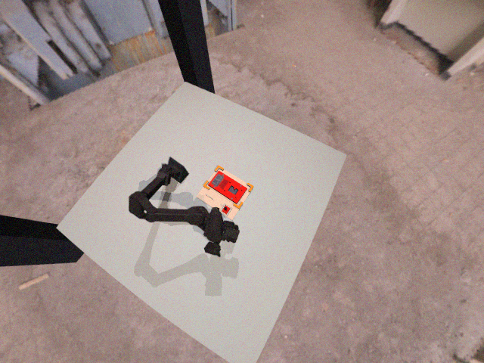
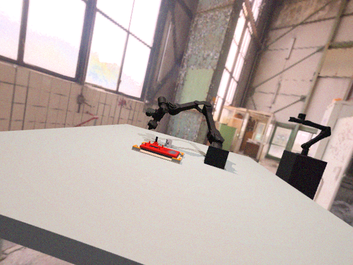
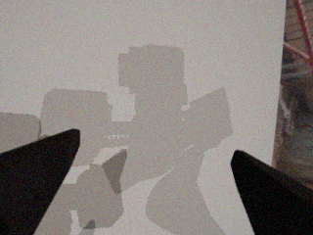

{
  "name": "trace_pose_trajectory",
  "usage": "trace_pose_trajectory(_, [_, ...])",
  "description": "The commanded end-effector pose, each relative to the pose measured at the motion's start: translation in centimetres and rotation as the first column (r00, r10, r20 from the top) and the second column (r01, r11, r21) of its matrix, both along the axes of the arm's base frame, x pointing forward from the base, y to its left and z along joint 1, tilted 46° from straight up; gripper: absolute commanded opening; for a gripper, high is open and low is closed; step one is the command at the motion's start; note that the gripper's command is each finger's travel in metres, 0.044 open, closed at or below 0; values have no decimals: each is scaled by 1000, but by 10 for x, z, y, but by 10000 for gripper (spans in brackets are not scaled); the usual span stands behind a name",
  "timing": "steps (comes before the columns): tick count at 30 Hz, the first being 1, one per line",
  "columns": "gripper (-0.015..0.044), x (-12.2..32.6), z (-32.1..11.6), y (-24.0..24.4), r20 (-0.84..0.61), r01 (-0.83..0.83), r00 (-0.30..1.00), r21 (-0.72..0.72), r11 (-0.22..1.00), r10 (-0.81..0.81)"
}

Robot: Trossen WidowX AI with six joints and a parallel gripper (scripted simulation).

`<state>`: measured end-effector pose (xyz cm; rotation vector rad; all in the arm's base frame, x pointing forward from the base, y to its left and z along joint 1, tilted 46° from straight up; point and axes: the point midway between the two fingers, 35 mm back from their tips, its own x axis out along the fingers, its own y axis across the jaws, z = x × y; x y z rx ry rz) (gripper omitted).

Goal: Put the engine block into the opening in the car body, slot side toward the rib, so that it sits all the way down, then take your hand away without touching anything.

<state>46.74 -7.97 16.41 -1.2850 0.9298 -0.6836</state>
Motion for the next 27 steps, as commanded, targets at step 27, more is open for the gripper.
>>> trace_pose_trajectory(27, [440, -55, -50, 41, -837, -346, 500, 44, 937, 224])
